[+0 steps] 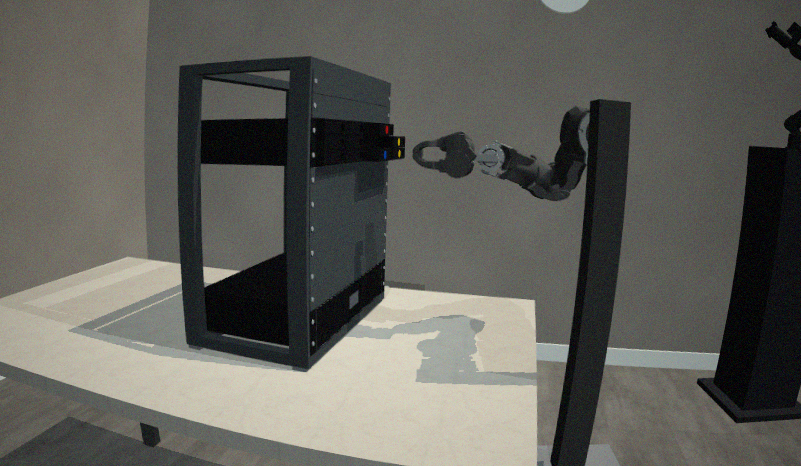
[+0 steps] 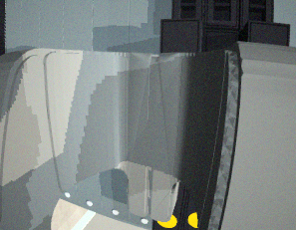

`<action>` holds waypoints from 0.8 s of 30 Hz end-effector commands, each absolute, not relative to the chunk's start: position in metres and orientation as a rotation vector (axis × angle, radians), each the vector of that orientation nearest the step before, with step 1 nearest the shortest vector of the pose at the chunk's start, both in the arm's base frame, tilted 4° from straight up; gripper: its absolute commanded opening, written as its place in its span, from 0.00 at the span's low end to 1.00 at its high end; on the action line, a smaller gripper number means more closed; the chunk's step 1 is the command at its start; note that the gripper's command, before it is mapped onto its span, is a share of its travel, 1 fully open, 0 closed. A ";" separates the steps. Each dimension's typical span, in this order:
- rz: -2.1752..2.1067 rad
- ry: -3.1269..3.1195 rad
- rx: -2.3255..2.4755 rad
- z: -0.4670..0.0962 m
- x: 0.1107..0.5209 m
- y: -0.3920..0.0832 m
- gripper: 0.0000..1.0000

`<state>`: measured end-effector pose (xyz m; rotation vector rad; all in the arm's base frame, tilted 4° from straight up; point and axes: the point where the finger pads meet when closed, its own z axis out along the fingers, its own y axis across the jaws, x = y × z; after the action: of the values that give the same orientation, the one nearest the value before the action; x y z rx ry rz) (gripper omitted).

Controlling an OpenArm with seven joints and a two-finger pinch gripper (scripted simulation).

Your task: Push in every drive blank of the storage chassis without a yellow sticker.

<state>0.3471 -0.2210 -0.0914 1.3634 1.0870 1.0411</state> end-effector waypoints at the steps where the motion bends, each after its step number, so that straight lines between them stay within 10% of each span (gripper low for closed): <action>1: 1.043 1.095 1.362 -0.092 0.351 -0.220 0.00; 24: 1.042 1.100 1.365 -0.098 0.404 -0.231 0.00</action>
<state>0.4037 -0.2318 -0.1000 1.3752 1.1016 1.0359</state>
